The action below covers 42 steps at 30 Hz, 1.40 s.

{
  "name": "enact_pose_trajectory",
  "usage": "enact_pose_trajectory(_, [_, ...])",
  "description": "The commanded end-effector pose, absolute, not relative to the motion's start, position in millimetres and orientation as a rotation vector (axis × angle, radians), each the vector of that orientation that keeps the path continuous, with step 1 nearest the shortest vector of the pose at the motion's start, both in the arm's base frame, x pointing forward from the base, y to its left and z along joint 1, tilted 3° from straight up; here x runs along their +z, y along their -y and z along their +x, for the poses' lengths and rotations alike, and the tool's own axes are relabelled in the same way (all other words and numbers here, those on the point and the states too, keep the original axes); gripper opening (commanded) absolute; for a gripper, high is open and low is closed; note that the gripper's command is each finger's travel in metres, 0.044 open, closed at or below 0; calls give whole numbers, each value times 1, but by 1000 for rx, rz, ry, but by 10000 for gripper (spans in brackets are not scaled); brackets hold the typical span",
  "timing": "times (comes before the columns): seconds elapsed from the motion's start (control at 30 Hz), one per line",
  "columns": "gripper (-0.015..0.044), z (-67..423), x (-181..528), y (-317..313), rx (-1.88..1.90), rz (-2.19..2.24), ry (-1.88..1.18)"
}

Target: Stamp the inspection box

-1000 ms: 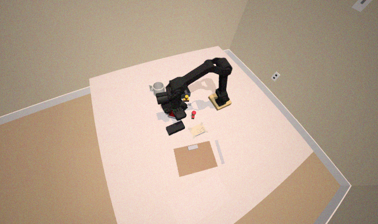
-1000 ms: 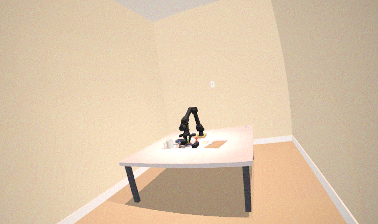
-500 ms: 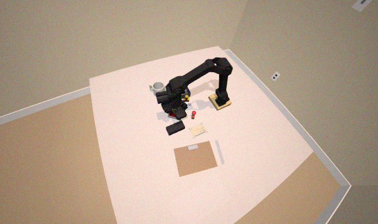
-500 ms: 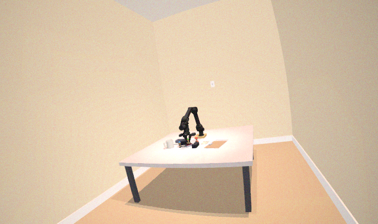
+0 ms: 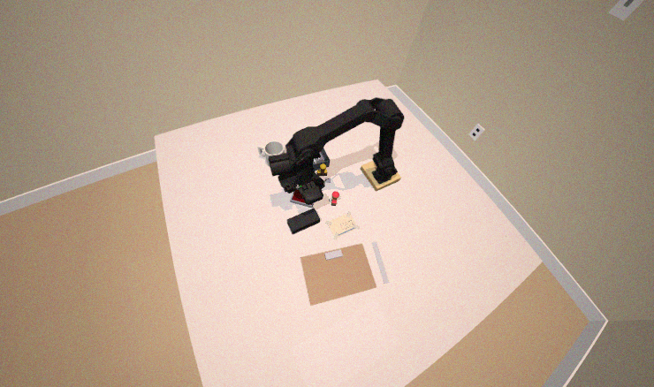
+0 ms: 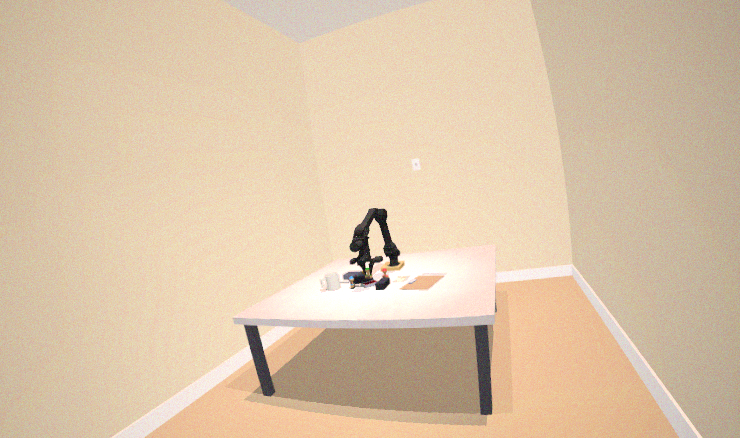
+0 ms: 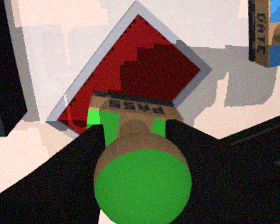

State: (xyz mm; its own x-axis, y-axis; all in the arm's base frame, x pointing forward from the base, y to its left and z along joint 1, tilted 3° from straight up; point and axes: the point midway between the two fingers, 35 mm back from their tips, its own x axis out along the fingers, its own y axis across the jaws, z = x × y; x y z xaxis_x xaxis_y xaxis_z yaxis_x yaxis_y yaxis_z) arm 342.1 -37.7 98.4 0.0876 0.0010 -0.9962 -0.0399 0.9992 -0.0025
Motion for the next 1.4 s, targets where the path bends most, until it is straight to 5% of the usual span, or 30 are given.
enact_pose_trajectory(0.0, [0, 342, 107, 38, 32, -32, -1477])
enact_pose_trajectory(0.6, [0, 339, 130, 35, 21, -19, -1478])
enact_pose_trajectory(1.37, [0, 309, 130, -40, -380, 435, -1453])
